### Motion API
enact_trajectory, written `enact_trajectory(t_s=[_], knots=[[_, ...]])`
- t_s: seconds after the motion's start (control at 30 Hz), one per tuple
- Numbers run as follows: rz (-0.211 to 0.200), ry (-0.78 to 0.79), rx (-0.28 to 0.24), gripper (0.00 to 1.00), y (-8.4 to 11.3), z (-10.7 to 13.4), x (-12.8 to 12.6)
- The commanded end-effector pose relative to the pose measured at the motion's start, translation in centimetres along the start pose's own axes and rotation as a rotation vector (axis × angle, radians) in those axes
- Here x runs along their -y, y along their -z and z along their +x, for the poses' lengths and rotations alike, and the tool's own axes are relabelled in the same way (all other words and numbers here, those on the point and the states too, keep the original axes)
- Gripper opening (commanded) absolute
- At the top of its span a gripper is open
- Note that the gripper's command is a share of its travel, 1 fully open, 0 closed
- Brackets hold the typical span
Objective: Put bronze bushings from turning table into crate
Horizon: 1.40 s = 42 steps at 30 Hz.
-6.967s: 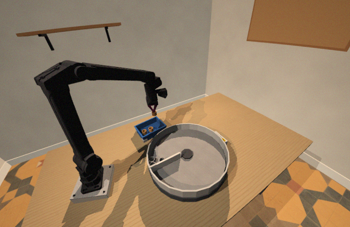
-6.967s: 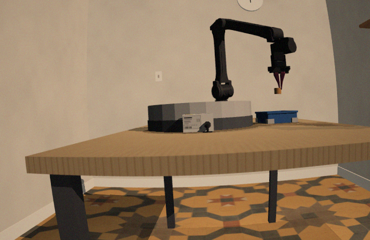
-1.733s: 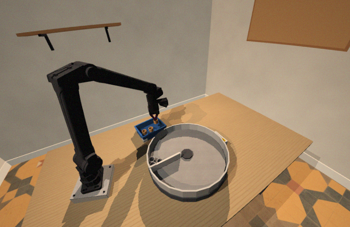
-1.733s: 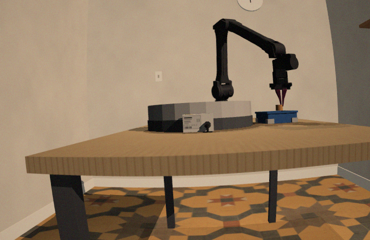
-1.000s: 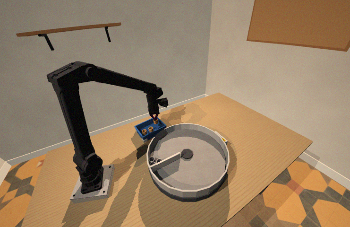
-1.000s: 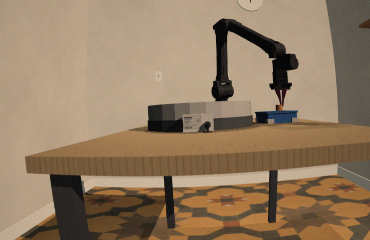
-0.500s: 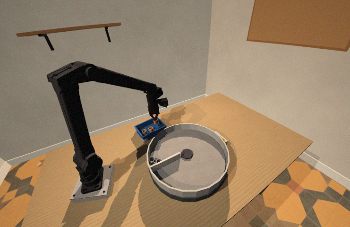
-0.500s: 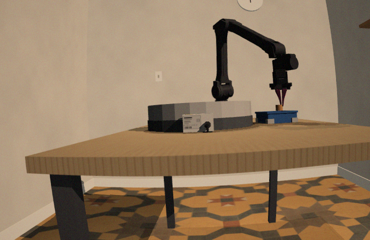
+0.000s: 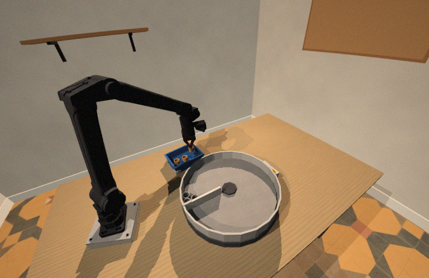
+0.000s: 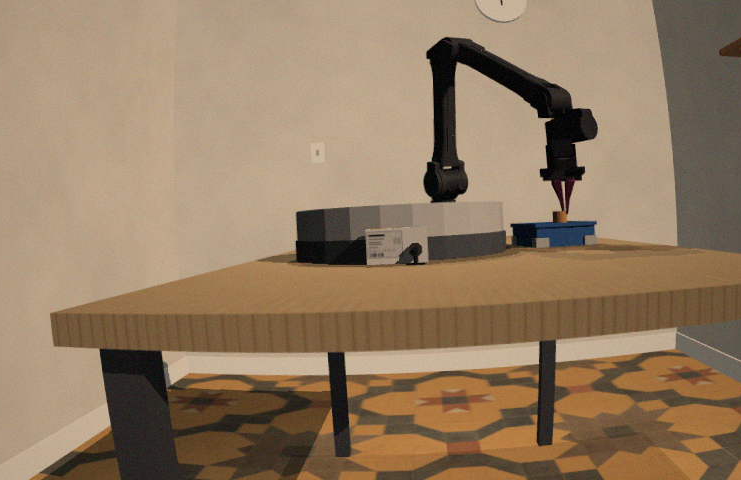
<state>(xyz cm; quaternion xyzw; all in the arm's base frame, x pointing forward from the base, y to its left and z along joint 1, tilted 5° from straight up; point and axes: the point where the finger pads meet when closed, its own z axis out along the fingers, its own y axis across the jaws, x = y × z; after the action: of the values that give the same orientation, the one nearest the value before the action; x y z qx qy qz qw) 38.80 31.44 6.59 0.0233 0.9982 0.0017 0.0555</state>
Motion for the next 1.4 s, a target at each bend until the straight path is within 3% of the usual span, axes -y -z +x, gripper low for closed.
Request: enact_trajectory(t_s=[0.0,0.43,1.37], knots=[[0.011,0.002,-0.008,0.00,-1.4,-0.2,0.7],[0.012,0.002,-0.008,0.00,-3.7,-0.2,0.7],[0.015,0.003,-0.012,0.00,-4.3,-0.1,0.8]])
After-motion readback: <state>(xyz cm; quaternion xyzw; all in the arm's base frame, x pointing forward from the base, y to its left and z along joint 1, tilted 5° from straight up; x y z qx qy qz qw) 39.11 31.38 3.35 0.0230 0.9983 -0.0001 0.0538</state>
